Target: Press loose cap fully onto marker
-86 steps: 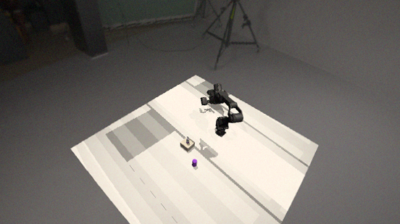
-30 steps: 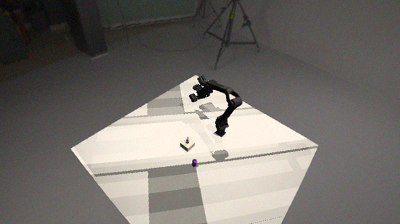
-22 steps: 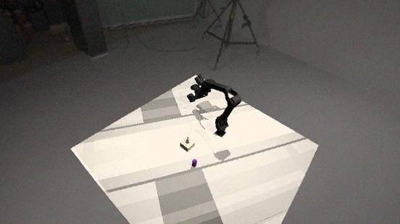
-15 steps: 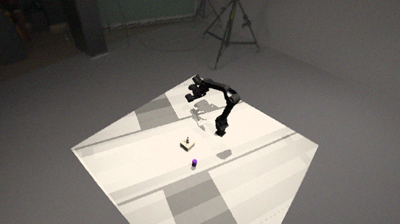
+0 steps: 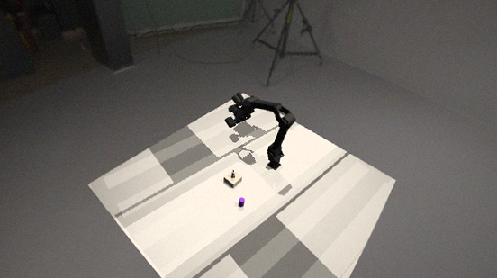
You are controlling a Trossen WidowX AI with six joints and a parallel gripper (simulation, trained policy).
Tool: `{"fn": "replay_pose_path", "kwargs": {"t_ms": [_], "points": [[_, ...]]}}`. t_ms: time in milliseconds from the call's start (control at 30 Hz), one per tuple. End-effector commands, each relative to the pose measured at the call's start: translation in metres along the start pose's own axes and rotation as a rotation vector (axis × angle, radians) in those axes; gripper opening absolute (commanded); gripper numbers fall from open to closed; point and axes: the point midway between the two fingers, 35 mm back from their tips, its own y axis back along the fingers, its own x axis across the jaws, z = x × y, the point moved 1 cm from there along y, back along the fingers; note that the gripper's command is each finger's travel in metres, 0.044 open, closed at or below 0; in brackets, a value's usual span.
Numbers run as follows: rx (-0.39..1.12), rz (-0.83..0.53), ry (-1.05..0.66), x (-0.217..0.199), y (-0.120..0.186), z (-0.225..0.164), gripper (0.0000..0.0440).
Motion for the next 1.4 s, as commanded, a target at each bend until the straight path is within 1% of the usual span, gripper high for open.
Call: {"fn": "replay_pose_path", "kwargs": {"t_ms": [0,700,1367], "points": [[0.011,-0.002,0.002,0.006,-0.003,0.004,0.0311],[0.043,0.004,0.029,0.052,-0.016,0.017,0.0311],[0.061,0.013,0.036,0.102,-0.025,0.023,0.0311]]}}
